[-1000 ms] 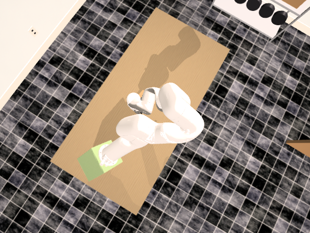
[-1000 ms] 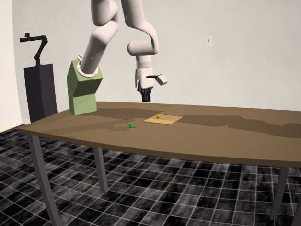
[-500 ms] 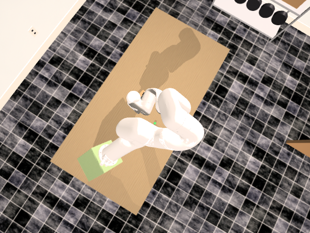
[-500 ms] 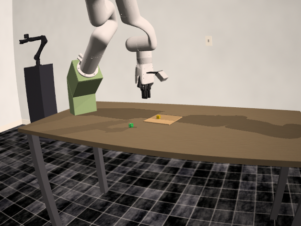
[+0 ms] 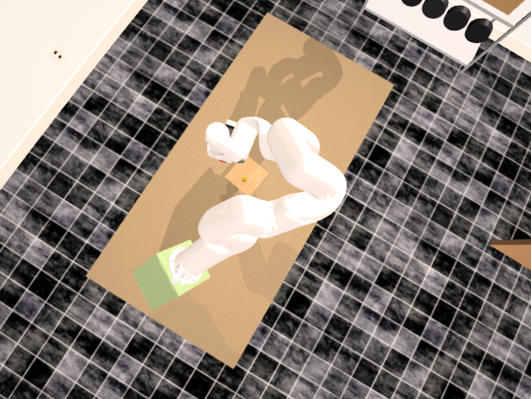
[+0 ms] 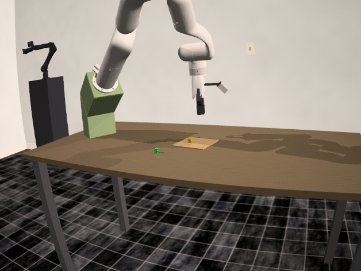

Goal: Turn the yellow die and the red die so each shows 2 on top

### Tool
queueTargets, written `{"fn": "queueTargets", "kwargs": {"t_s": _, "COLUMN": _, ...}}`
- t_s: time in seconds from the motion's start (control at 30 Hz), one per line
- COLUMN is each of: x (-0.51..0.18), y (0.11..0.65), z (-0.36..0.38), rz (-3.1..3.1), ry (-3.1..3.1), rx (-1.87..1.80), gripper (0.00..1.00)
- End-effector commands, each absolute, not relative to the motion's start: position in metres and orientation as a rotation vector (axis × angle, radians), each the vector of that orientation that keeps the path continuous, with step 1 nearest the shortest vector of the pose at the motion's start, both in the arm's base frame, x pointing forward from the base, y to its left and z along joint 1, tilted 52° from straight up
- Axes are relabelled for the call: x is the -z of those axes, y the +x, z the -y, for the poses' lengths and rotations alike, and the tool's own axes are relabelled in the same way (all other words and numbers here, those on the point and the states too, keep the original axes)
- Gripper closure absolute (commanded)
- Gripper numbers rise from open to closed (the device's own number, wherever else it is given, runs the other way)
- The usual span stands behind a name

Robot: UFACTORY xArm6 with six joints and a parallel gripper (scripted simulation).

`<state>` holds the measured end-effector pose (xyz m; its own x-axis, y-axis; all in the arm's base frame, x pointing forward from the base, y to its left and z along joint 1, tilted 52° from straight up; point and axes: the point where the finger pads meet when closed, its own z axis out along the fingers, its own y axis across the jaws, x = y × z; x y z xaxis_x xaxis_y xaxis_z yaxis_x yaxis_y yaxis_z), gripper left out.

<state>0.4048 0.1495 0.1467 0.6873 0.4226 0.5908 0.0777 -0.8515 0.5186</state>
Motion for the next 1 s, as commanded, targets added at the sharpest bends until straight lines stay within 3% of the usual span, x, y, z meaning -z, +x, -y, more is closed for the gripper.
{"fn": "queueTargets", "kwargs": {"t_s": 0.0, "x": -0.1406, "y": 0.4255, "z": -0.1806, "rz": -0.494, "ry": 2.380, "rx": -0.937, "gripper": 0.89}}
{"fn": "queueTargets", "kwargs": {"t_s": 0.3, "x": -0.1407, "y": 0.4258, "z": -0.1806, "rz": -0.512, "ry": 2.358, "rx": -0.992, "gripper": 0.89}}
{"fn": "queueTargets", "kwargs": {"t_s": 0.97, "x": -0.1358, "y": 0.4195, "z": -0.1750, "rz": -0.718, "ry": 2.044, "rx": -1.677, "gripper": 0.89}}
